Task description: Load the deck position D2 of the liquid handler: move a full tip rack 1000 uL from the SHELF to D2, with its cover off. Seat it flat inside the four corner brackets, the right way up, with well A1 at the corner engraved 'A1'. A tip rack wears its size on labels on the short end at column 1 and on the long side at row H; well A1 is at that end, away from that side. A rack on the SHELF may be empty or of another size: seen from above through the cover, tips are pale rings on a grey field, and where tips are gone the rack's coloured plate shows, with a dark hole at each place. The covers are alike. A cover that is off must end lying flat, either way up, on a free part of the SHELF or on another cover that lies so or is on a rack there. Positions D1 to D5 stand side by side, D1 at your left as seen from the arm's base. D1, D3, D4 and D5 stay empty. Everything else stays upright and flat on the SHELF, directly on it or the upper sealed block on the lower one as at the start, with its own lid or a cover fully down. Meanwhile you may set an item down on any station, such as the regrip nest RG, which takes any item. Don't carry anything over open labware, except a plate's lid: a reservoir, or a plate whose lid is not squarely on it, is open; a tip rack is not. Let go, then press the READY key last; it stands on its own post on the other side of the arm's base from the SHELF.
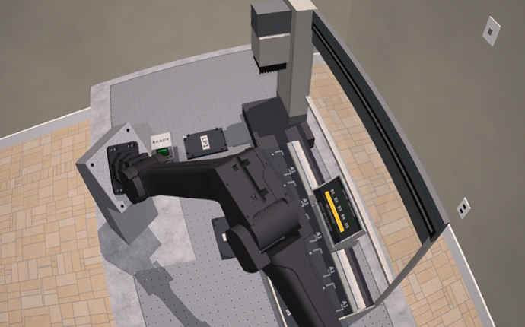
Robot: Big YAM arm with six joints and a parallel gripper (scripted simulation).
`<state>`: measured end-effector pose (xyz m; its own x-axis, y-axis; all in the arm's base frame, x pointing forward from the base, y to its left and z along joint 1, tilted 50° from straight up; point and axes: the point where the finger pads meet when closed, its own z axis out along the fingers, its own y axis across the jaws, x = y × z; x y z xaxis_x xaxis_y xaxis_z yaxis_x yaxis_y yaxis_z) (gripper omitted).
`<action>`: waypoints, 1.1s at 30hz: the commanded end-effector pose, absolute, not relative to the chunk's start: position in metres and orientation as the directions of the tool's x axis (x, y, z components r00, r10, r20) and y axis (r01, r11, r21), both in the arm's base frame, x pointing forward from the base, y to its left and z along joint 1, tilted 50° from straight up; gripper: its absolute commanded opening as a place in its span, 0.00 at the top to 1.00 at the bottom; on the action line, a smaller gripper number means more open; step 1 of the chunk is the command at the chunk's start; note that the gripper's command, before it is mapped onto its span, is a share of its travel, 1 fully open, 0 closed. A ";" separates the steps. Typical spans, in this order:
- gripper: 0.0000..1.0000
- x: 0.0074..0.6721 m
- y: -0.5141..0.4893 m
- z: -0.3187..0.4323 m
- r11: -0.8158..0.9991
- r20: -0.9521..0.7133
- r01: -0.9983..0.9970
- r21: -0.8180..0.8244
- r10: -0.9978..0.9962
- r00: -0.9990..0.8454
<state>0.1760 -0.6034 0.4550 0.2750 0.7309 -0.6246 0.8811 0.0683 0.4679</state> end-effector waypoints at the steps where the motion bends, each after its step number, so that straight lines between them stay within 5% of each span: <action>1: 0.00 0.178 -0.615 0.455 0.065 -0.631 0.878 0.473 0.721 0.286; 33: 0.00 0.203 -0.646 0.443 0.088 -0.650 0.873 0.479 0.705 0.285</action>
